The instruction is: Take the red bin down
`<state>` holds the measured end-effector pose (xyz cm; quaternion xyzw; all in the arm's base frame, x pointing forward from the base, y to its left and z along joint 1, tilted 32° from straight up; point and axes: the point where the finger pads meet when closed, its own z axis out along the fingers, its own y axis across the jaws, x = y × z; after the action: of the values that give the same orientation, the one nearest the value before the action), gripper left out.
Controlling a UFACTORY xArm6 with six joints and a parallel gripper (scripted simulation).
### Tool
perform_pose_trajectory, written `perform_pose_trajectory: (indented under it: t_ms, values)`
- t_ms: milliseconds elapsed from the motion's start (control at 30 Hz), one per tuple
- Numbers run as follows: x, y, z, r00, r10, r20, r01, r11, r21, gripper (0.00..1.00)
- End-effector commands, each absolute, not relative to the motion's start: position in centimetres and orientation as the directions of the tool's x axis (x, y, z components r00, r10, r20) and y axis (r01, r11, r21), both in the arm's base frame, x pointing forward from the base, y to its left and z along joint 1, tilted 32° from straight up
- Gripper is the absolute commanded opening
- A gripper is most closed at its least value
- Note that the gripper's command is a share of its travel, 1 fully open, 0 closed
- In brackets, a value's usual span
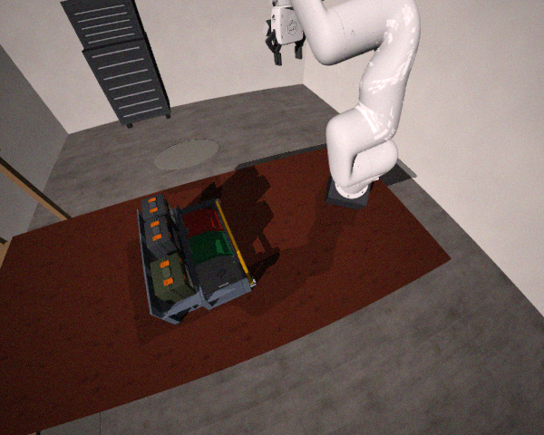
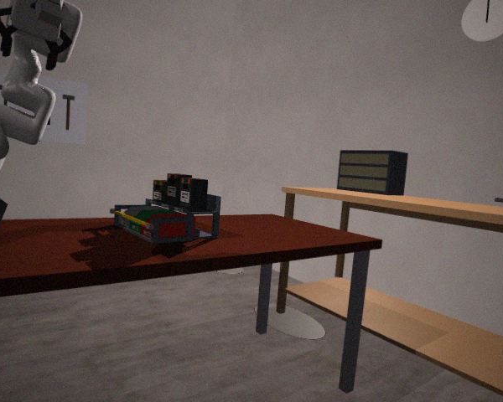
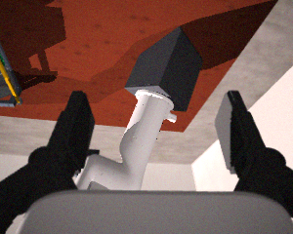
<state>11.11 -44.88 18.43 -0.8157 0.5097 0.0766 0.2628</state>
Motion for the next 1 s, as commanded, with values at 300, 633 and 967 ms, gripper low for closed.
perform_pose_trajectory:
  t_ms: [300,633,967]
  values:
    - [16.0,-43.2,18.6,0.614,-0.687,-0.389,-0.788,-0.506,-0.349,1.00]
    - [20.6,-41.6,18.6,0.614,-0.687,-0.389,-0.788,-0.506,-0.350,1.00]
    - [20.6,-41.6,18.6,0.614,-0.687,-0.389,-0.788,-0.506,-0.350,1.00]
